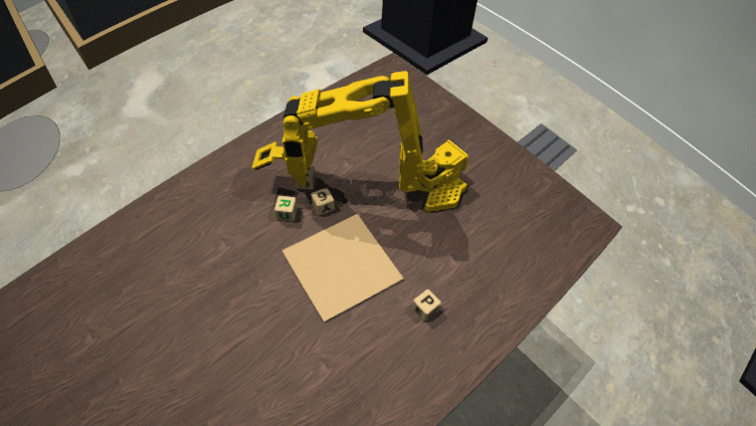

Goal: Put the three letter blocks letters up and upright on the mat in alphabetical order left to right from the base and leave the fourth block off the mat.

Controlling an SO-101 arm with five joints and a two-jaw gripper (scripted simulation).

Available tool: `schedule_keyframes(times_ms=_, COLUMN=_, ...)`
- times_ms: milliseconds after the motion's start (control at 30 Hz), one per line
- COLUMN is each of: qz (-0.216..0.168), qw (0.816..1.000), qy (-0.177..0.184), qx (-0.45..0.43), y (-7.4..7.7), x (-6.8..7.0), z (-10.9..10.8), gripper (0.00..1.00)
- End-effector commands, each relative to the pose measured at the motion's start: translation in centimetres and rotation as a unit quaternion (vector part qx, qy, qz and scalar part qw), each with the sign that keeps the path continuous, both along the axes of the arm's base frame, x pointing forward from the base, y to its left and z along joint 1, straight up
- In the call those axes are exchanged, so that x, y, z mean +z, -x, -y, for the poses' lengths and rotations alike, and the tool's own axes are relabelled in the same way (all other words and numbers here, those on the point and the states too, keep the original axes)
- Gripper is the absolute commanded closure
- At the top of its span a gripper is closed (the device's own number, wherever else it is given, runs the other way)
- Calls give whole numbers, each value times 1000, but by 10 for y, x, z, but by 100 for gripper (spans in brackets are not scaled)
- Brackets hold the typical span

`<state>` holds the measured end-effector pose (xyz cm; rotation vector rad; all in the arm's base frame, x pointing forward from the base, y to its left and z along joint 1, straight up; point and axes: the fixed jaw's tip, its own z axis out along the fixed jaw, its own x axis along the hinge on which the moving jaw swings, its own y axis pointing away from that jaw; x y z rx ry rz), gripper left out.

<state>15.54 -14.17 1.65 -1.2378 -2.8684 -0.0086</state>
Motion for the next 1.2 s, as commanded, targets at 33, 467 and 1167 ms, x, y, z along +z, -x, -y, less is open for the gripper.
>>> schedule_keyframes(times_ms=33, qz=47, qw=998, qy=45, qx=-1, y=-12, x=32, z=13, gripper=100)
schedule_keyframes(times_ms=467, qz=47, qw=998, qy=45, qx=-1, y=-9, x=63, z=10, gripper=100)
schedule_keyframes(times_ms=1167, qz=47, qw=996, qy=45, qx=55, y=-15, x=69, z=0, gripper=100)
